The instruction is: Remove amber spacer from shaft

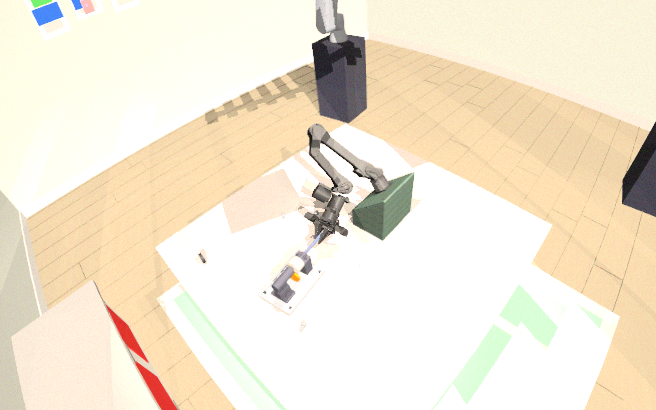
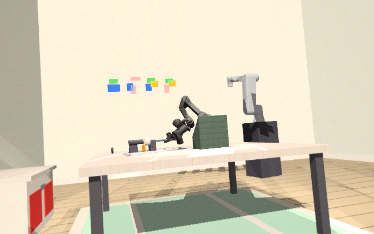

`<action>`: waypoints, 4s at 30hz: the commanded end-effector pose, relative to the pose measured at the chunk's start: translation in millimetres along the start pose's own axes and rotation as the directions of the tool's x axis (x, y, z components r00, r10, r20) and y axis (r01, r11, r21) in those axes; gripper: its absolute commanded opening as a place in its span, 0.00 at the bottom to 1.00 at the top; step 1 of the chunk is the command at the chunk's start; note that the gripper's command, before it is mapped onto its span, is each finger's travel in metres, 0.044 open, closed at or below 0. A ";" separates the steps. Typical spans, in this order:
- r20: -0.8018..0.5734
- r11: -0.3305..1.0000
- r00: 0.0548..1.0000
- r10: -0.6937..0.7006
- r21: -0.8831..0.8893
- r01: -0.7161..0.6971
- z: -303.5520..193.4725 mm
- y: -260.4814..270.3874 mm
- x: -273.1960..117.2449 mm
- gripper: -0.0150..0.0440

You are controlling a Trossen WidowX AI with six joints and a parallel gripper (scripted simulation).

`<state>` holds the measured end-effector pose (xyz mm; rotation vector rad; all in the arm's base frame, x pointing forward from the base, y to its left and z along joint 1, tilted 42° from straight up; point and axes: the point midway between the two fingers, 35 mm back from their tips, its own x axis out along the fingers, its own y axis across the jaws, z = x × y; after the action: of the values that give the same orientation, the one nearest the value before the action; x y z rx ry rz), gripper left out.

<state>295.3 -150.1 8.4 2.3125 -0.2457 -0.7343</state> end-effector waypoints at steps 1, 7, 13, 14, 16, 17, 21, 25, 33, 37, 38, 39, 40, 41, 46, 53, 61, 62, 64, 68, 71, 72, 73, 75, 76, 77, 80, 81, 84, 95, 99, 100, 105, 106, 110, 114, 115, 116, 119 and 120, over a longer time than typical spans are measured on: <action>0.000 1.000 1.000 0.000 0.000 0.000 0.0 0.0 0.1 0.25; 0.000 1.000 1.000 0.000 0.000 0.000 0.0 0.0 0.1 0.25; -0.001 1.000 1.000 -0.002 -0.005 0.002 -0.4 0.0 0.7 0.25; -0.002 1.000 1.000 -0.002 -0.005 0.002 -0.6 0.0 0.9 0.25; -0.002 1.000 1.000 -0.002 -0.005 0.002 -0.9 0.0 1.4 0.25; -0.002 1.000 1.000 -0.002 -0.005 0.002 -1.1 0.0 1.7 0.25; -0.002 1.000 1.000 -0.002 -0.005 0.002 -1.9 0.2 2.7 0.25; -0.002 1.000 1.000 -0.002 -0.005 0.002 -2.6 0.4 3.7 0.25; -0.002 1.000 1.000 -0.002 -0.005 0.002 -3.9 0.4 5.9 0.25; -0.002 1.000 1.000 -0.002 -0.005 0.002 -4.5 0.5 6.9 0.25; -0.002 1.000 1.000 -0.002 -0.005 0.002 -4.7 0.5 7.2 0.25; -0.002 1.000 1.000 -0.002 -0.005 0.002 -4.8 0.5 7.5 0.25; -0.002 1.000 1.000 -0.002 -0.005 0.002 -5.0 0.5 7.7 0.25; -0.002 1.000 1.000 -0.002 -0.005 0.002 -5.2 0.5 8.0 0.25; -0.002 1.000 1.000 -0.002 -0.005 0.002 -5.9 0.6 9.4 0.25; -0.002 1.000 1.000 -0.001 -0.005 0.001 -7.0 0.7 11.3 0.25; -0.002 1.000 1.000 -0.001 -0.005 0.001 -8.3 0.8 13.4 0.25; -0.002 1.000 1.000 -0.001 -0.005 0.001 -8.5 0.8 13.6 0.25; -0.003 1.000 1.000 -0.001 -0.005 0.001 -8.8 0.8 14.2 0.25; -0.003 1.000 1.000 -0.001 -0.005 0.001 -9.5 0.9 15.2 0.25; -0.003 1.000 1.000 -0.001 -0.005 0.001 -10.0 0.9 16.0 0.25; -0.003 1.000 1.000 -0.001 -0.005 0.001 -10.1 0.9 16.3 0.25; -0.003 1.000 1.000 -0.001 -0.005 0.001 -10.3 0.9 16.5 0.25; -0.003 1.000 1.000 -0.001 -0.005 0.001 -10.7 0.9 17.1 0.25; -0.003 1.000 1.000 -0.001 -0.005 0.001 -10.8 0.9 17.3 0.25; -0.003 1.000 1.000 -0.001 -0.005 0.001 -11.0 0.9 17.6 0.25; -0.003 1.000 1.000 -0.001 -0.005 0.001 -11.5 0.9 18.4 0.25; -0.003 1.000 1.000 -0.001 -0.005 0.001 -11.6 0.9 18.7 0.25; -0.003 1.000 1.000 -0.001 -0.005 0.001 -12.1 0.9 19.5 0.25; -0.003 1.000 1.000 -0.001 -0.004 0.001 -13.9 0.9 22.4 0.25; -0.003 1.000 1.000 -0.001 -0.004 0.001 -14.5 0.9 23.5 0.25; -0.003 1.000 1.000 -0.001 -0.004 0.001 -14.7 0.9 23.7 0.25; -0.003 1.000 1.000 -0.001 -0.004 0.001 -15.5 0.9 25.1 0.25; -0.003 1.000 1.000 -0.001 -0.004 0.001 -15.6 0.9 25.3 0.25; -0.003 1.000 1.000 -0.001 -0.004 0.001 -16.3 1.0 26.4 0.25; -0.003 1.000 1.000 -0.001 -0.004 0.001 -16.9 1.0 27.5 0.25; -0.003 1.000 1.000 -0.001 -0.004 0.000 -17.1 1.0 27.7 0.25; -0.004 1.000 1.000 0.000 -0.004 0.000 -17.2 1.0 28.0 0.25; -0.004 1.000 1.000 0.000 -0.004 0.000 -17.7 1.0 28.8 0.25; -0.004 1.000 1.000 0.000 -0.004 0.000 -17.9 1.0 29.1 0.25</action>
<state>325.4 -151.0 6.2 2.3053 -0.2416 -0.7380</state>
